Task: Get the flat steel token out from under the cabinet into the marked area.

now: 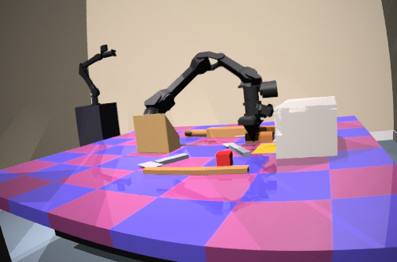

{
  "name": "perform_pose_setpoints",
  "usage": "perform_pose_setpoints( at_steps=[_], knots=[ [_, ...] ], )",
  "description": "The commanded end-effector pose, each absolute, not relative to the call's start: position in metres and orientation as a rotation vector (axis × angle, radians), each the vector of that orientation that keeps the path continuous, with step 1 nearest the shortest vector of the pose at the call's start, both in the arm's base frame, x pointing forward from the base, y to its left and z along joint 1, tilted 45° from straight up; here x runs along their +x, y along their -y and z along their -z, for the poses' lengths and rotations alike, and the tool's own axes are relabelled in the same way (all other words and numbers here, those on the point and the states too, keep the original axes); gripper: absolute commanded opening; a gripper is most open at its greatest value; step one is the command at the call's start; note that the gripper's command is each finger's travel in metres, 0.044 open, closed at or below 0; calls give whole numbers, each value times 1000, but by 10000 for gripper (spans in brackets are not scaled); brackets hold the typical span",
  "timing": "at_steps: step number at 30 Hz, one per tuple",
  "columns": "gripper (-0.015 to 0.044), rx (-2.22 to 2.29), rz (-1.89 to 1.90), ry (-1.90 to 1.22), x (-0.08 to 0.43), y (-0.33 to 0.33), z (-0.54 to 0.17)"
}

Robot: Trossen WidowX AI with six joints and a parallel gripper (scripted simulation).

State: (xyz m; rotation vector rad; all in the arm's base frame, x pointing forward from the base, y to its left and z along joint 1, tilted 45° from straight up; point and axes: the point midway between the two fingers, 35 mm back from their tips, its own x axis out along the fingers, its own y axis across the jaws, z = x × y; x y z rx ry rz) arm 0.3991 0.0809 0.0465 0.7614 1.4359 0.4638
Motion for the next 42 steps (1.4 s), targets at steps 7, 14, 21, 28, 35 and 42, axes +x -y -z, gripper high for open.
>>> perform_pose_setpoints(
  at_steps=[7,14,21,28,35,42],
  knots=[
    [0,761,-457,-1439,398,-76,-39],
    [0,761,-457,-1440,394,-77,-40],
    [0,762,-457,-1440,388,-78,-41],
    [0,762,-456,-1440,381,-80,-41],
    [0,762,-456,-1441,374,-81,-41],
    [0,762,-456,-1441,368,-83,-42]
  ],
)
